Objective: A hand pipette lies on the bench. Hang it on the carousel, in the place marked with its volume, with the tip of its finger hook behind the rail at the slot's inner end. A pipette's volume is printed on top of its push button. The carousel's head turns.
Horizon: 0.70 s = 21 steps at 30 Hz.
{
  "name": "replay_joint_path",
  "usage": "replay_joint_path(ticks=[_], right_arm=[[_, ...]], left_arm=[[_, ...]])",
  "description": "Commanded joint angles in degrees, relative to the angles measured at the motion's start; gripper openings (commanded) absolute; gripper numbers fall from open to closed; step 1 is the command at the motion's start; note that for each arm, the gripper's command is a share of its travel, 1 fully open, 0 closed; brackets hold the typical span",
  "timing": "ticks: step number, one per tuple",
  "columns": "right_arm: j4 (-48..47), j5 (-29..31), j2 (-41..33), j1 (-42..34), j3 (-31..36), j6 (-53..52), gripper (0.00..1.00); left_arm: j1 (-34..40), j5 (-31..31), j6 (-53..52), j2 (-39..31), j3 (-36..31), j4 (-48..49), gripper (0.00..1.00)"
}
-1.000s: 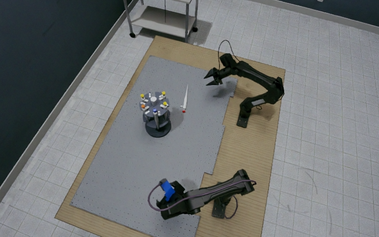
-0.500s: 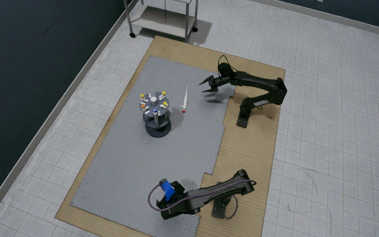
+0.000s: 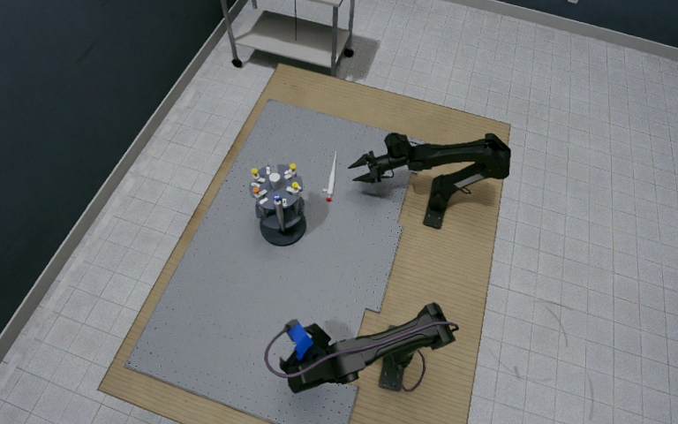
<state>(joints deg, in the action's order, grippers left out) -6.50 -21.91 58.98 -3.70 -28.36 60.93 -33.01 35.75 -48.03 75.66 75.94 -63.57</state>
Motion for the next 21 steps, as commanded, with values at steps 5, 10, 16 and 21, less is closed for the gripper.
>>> replay_joint_path(ticks=[5, 10, 16, 21], right_arm=[[-12.42, 5.23, 2.99, -5.62, 3.22, 3.81, 0.49], [-24.77, 11.28, 9.94, -13.41, 5.35, 10.02, 0.49], [-34.32, 13.3, 13.96, -14.41, 7.52, 12.87, 0.49], [-37.32, 13.3, 15.32, -14.34, 6.83, 12.93, 0.49]], left_arm=[[-0.32, 1.13, -0.5, -0.26, 0.81, 0.74, 1.0], [-0.32, 1.13, -0.5, -0.26, 0.81, 0.74, 1.0], [-0.32, 1.13, -0.5, -0.26, 0.81, 0.74, 1.0], [-0.32, 1.13, -0.5, -0.26, 0.81, 0.74, 1.0]])
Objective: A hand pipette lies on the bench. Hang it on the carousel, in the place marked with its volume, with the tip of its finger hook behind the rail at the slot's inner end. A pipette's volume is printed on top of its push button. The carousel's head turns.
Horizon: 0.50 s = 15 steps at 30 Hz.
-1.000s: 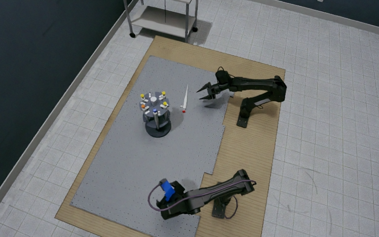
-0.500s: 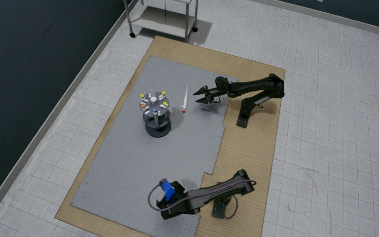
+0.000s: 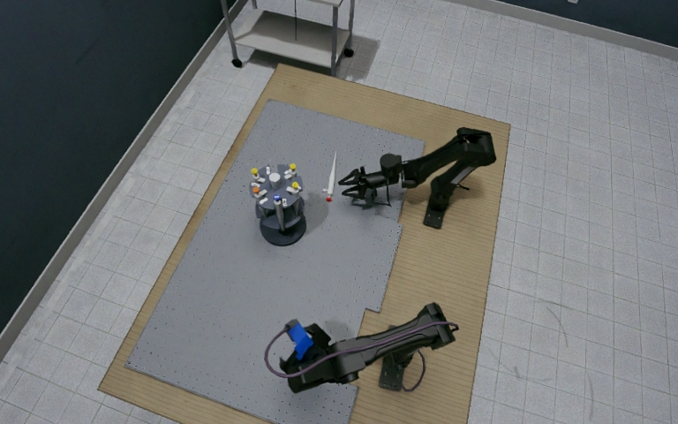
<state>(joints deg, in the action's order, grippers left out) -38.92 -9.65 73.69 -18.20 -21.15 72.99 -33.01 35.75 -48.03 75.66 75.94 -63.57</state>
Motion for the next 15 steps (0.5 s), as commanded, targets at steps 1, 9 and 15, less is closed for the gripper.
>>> replay_joint_path(ticks=[1, 9, 15], right_arm=[[-5.17, 1.03, 0.79, 0.16, -0.38, 0.87, 0.49], [-17.28, 6.68, 10.66, -7.26, 0.17, 8.56, 0.49], [-32.65, 10.86, 22.46, -11.85, -2.7, 16.78, 0.49]], left_arm=[[-0.32, 1.13, -0.5, -0.26, 0.81, 0.74, 1.0], [-0.32, 1.13, -0.5, -0.26, 0.81, 0.74, 1.0], [-0.32, 1.13, -0.5, -0.26, 0.81, 0.74, 1.0]])
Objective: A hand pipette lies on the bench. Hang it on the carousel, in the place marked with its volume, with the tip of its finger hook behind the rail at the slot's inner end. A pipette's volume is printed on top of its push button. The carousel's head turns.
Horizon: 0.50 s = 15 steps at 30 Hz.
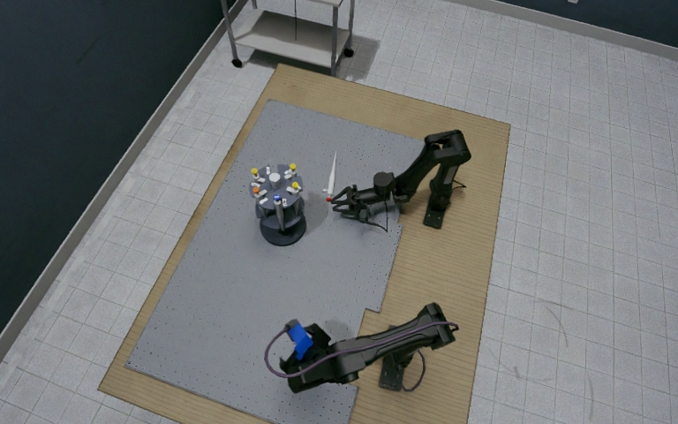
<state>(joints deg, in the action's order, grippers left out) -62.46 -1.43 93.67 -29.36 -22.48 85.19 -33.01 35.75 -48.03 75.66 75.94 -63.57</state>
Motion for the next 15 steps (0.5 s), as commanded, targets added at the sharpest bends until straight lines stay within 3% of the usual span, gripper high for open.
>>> replay_joint_path(ticks=[1, 15], right_arm=[[-10.54, 2.69, 3.3, 0.0, -1.31, 4.81, 0.49], [-14.72, 2.03, 6.57, 0.43, -2.15, 5.22, 0.49]], left_arm=[[-0.32, 1.13, -0.5, -0.26, 0.81, 0.74, 1.0], [-0.32, 1.13, -0.5, -0.26, 0.81, 0.74, 1.0]])
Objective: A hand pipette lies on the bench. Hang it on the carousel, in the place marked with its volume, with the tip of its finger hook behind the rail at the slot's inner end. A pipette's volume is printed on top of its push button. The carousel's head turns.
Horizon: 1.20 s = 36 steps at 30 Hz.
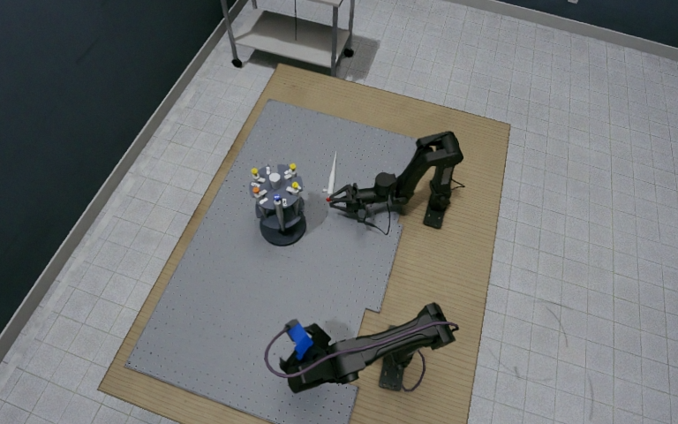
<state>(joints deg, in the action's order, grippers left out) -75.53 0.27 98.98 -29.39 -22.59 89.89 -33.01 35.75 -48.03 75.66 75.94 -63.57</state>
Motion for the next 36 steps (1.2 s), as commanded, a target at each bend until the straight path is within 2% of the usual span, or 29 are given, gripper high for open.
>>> replay_joint_path(ticks=[1, 11, 36], right_arm=[[-1.54, 0.3, 1.69, 0.48, -2.6, 0.37, 0.49], [1.56, 0.17, 5.67, 0.62, -8.31, 0.14, 0.49], [0.35, -0.21, 5.45, 0.4, -7.42, 0.11, 0.49]], left_arm=[[-0.32, 1.13, -0.5, -0.26, 0.81, 0.74, 1.0], [-0.32, 1.13, -0.5, -0.26, 0.81, 0.74, 1.0], [-0.32, 1.13, -0.5, -0.26, 0.81, 0.74, 1.0]])
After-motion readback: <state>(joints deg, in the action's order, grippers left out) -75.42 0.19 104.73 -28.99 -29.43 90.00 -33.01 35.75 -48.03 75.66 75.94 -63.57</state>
